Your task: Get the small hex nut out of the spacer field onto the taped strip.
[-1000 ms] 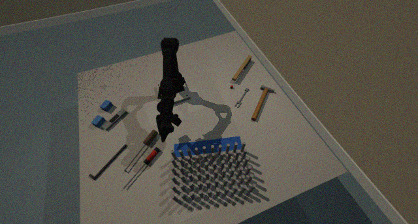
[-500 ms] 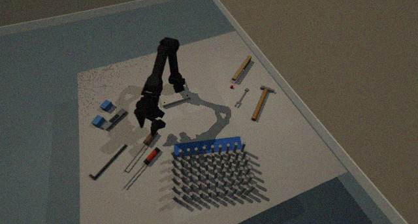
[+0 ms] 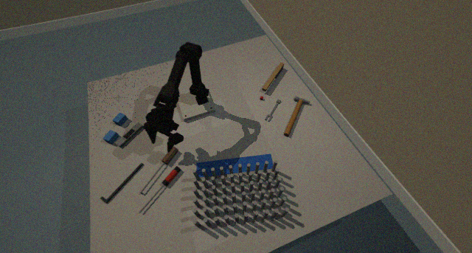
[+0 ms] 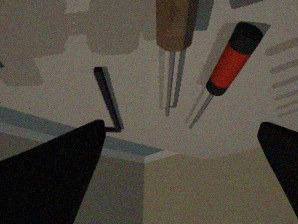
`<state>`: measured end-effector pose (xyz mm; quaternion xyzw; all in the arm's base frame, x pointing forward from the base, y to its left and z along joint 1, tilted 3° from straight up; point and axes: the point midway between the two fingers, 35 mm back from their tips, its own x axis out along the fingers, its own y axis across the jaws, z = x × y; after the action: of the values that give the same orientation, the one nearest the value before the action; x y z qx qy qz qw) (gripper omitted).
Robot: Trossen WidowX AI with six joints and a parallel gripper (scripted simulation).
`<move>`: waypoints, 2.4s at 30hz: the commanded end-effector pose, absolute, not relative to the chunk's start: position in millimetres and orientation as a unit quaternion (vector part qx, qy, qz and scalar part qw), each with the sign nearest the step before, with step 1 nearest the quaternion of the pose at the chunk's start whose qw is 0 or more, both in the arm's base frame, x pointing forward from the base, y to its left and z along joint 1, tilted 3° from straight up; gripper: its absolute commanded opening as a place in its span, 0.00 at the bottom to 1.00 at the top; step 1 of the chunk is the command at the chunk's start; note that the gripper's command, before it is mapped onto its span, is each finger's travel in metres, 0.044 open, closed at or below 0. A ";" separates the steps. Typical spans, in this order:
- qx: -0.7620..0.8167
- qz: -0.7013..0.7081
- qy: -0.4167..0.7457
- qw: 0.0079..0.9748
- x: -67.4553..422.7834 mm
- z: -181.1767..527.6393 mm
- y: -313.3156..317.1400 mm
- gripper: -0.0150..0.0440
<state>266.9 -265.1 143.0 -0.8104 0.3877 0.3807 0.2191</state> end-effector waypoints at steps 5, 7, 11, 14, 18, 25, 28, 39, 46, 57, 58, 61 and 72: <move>-0.803 0.398 0.384 0.221 269.8 92.4 -257.9 1.00; -0.803 0.398 0.384 0.221 269.8 92.4 -257.9 1.00; -0.803 0.398 0.384 0.221 269.8 92.4 -257.9 1.00; -0.803 0.398 0.384 0.221 269.8 92.4 -257.9 1.00; -0.803 0.398 0.384 0.221 267.4 92.2 -257.7 0.91; -0.803 0.398 0.384 0.221 267.4 92.2 -257.7 0.73; -0.803 0.398 0.384 0.221 267.4 92.2 -257.7 0.73; -0.803 0.398 0.384 0.221 268.6 85.0 -258.2 0.73; -0.803 0.398 0.384 0.221 270.1 73.6 -258.7 0.73; -0.803 0.398 0.384 0.221 271.7 55.7 -258.8 0.73; -0.803 0.398 0.384 0.221 271.8 54.1 -258.8 0.73; -0.803 0.398 0.384 0.221 272.0 49.3 -258.7 0.73; -0.803 0.398 0.383 0.221 272.1 31.8 -257.8 0.73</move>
<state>274.2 -259.2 40.5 -0.8065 0.3812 0.3954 0.2189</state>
